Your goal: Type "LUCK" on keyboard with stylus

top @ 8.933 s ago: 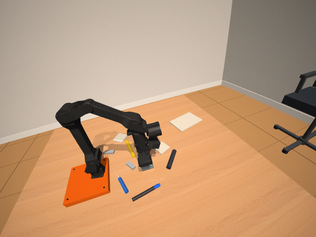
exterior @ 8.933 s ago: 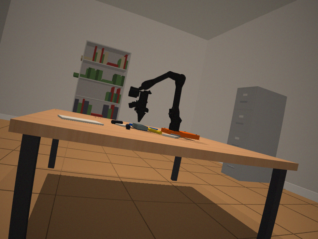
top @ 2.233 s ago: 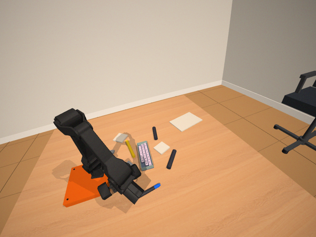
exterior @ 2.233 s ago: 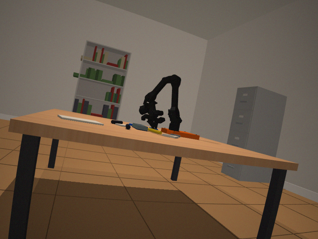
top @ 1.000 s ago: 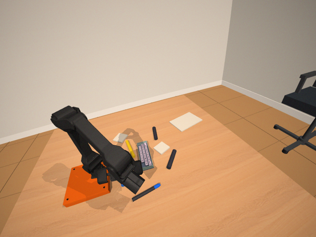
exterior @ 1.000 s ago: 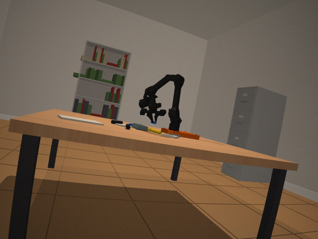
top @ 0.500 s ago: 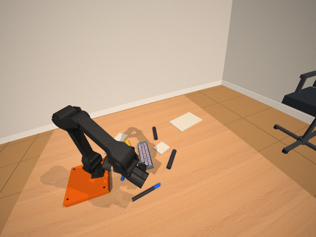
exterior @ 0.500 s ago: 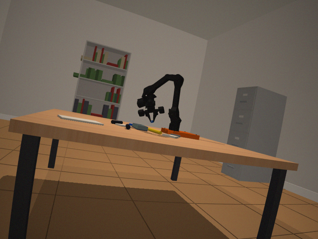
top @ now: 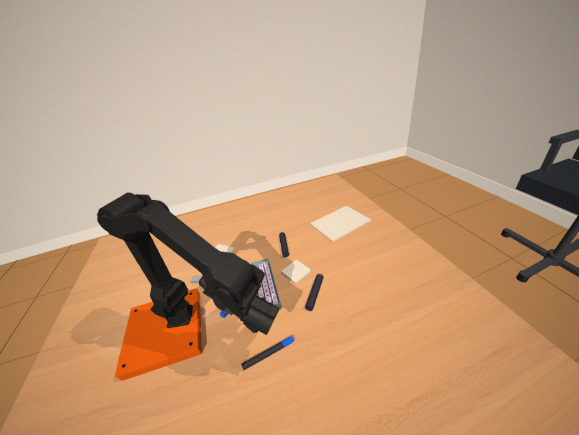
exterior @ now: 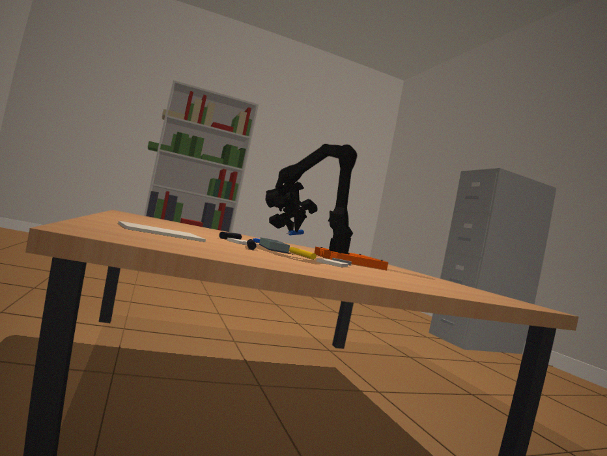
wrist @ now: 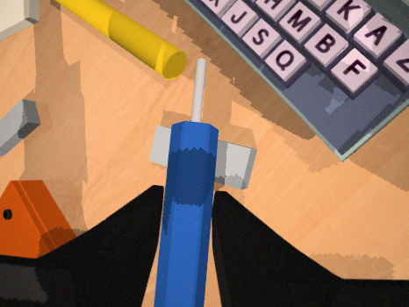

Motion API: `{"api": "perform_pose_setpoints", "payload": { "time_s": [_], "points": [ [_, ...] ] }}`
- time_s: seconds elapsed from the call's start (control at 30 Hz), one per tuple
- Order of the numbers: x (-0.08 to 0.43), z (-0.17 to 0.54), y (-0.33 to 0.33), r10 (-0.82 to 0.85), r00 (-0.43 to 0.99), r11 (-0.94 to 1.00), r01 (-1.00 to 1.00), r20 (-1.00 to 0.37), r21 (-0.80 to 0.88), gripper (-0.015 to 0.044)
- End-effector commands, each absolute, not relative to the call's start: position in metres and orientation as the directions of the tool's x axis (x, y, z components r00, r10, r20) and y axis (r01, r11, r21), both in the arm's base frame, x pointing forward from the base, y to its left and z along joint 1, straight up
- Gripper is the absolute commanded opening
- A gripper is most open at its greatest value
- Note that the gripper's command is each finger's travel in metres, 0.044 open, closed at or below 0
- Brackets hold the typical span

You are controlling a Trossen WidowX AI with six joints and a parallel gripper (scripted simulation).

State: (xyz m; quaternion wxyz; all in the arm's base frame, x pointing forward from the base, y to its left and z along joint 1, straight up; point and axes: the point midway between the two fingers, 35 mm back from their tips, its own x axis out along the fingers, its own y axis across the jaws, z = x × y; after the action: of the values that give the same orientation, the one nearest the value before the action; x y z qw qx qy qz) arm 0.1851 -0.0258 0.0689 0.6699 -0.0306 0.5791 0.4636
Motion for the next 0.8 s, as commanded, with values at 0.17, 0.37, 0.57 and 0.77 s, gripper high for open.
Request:
{"api": "perform_pose_setpoints", "payload": {
  "time_s": [0.17, 0.37, 0.57, 0.77],
  "points": [
    [0.196, 0.073, -0.011, 0.624, -0.079, 0.68, -0.435, -0.777, 0.59, 0.0],
    [0.201, 0.076, -0.001, 0.648, -0.072, 0.72, -0.266, -0.758, 0.641, 0.0],
    [0.206, 0.079, 0.01, 0.672, -0.068, 0.731, -0.091, -0.737, 0.676, 0.0],
    [0.211, 0.083, 0.02, 0.697, -0.063, 0.717, 0.091, -0.715, 0.691, 0.0]
  ]
}}
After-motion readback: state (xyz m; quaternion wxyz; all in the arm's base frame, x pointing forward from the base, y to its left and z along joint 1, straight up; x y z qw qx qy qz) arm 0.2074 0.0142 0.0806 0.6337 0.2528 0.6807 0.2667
